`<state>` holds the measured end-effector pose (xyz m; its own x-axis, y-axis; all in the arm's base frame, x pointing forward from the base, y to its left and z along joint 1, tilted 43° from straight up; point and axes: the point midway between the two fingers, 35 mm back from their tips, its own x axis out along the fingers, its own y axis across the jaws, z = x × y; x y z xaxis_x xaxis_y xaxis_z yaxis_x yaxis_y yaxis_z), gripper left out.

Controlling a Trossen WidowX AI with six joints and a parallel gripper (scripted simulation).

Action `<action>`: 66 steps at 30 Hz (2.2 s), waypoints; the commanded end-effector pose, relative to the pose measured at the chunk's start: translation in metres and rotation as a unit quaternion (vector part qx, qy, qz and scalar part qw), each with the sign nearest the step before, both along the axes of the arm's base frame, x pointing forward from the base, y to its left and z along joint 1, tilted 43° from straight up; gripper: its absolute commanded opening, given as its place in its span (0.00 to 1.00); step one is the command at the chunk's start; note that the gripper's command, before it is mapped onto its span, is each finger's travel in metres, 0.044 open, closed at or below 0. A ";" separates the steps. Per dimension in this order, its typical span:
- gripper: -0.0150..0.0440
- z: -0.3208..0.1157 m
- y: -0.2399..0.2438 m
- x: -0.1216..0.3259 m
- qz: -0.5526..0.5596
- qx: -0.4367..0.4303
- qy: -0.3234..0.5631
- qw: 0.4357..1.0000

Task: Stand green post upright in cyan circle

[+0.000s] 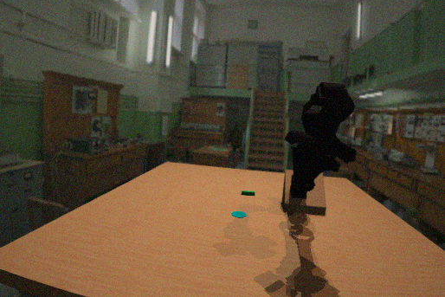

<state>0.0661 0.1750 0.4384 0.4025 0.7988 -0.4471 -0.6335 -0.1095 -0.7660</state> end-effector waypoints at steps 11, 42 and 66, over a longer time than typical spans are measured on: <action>0.65 -0.041 0.031 0.043 -0.074 -0.084 0.034 0.993; 0.65 -0.152 0.017 0.173 -0.243 -0.210 0.197 0.926; 0.65 -0.246 -0.068 0.247 -0.356 -0.224 0.372 0.828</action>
<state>0.3085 0.1174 0.2049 0.2150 0.1678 -0.9621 -0.9417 0.2967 -0.1587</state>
